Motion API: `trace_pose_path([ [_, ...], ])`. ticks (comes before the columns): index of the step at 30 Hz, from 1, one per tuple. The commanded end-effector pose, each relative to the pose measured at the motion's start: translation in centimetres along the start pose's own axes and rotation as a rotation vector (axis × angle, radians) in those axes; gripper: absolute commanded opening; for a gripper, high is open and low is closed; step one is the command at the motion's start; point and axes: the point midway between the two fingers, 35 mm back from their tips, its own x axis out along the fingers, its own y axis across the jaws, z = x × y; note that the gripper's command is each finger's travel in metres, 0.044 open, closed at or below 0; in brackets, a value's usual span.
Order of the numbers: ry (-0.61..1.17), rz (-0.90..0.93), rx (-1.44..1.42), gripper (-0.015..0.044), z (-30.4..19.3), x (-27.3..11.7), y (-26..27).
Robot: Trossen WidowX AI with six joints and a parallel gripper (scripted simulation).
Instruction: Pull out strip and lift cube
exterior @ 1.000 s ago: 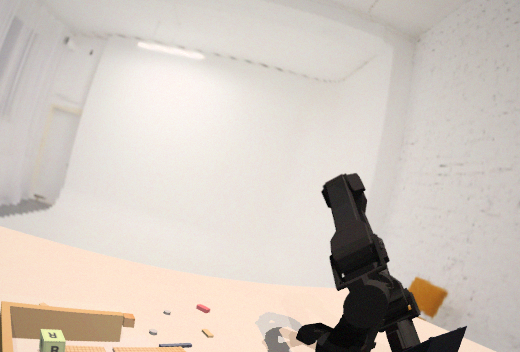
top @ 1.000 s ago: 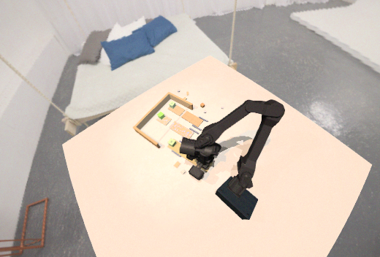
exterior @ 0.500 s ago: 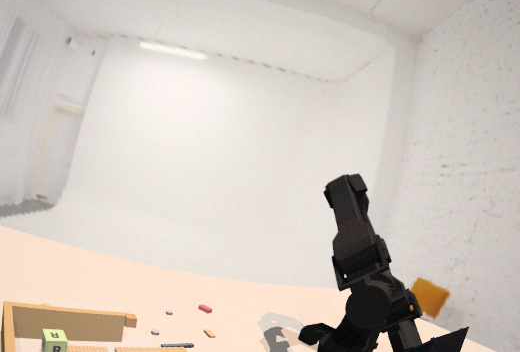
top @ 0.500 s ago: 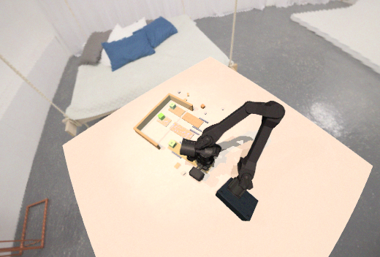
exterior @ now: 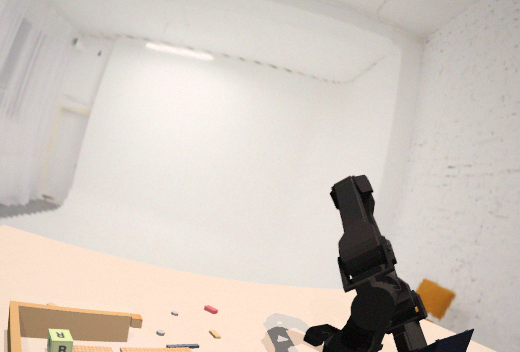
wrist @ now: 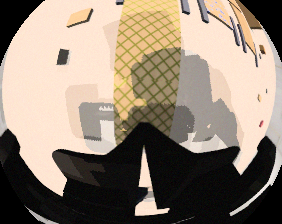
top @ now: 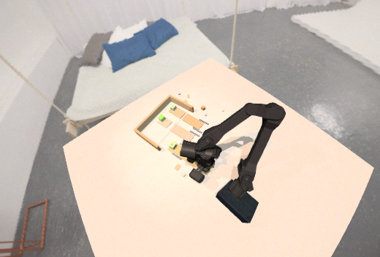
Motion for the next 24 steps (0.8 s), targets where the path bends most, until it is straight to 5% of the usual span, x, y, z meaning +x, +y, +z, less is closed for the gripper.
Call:
trace_pose_path([
  [1,0.023,-0.001,-0.007,0.0000,-0.8,0.4,0.0],
  [15,0.022,0.001,-0.007,0.0000,0.2,-4.2,0.0],
  [24,0.021,0.002,-0.038,0.0236,3.7,-4.1,0.0],
])
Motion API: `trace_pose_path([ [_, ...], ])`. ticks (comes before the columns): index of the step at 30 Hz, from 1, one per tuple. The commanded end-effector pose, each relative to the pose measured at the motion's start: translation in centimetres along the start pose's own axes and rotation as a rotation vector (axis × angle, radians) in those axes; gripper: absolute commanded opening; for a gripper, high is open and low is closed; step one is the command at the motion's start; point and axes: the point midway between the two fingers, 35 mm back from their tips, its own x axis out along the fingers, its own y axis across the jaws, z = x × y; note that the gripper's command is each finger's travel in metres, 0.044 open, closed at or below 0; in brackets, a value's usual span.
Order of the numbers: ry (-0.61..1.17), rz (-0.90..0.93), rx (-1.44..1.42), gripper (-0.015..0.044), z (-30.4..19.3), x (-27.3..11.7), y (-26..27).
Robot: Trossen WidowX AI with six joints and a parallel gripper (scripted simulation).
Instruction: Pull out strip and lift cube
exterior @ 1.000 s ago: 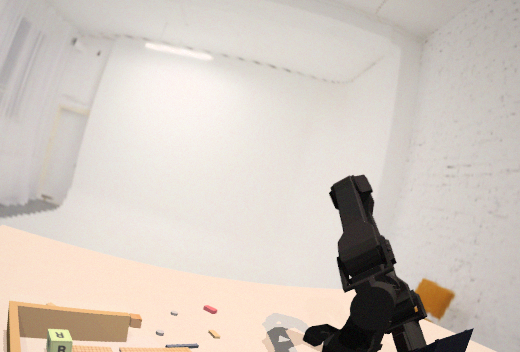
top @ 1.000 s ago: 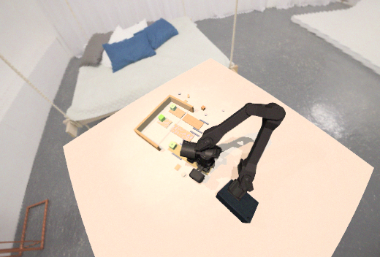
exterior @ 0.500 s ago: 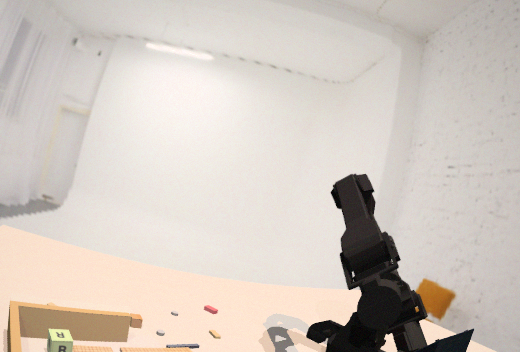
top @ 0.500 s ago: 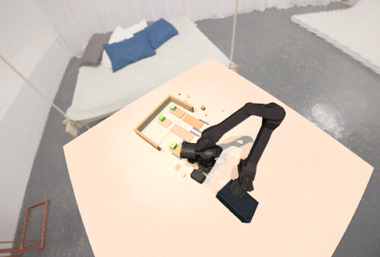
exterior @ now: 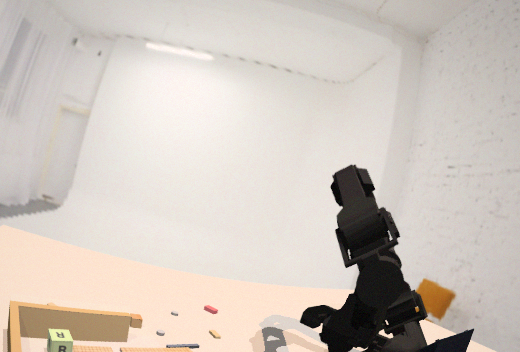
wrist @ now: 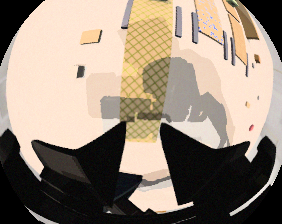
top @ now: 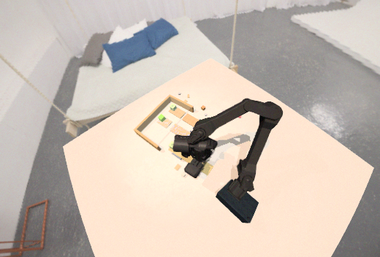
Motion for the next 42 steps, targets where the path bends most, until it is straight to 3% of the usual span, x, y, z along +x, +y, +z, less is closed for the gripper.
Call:
trace_pose_path([
  [1,-0.003,-0.002,-0.006,0.0263,1.6,-0.2,-0.1],
  [8,-0.004,-0.002,-0.005,0.0440,3.9,-0.5,-0.1],
  [42,-0.009,-0.002,-0.001,0.0440,15.3,-2.0,-0.6],
])
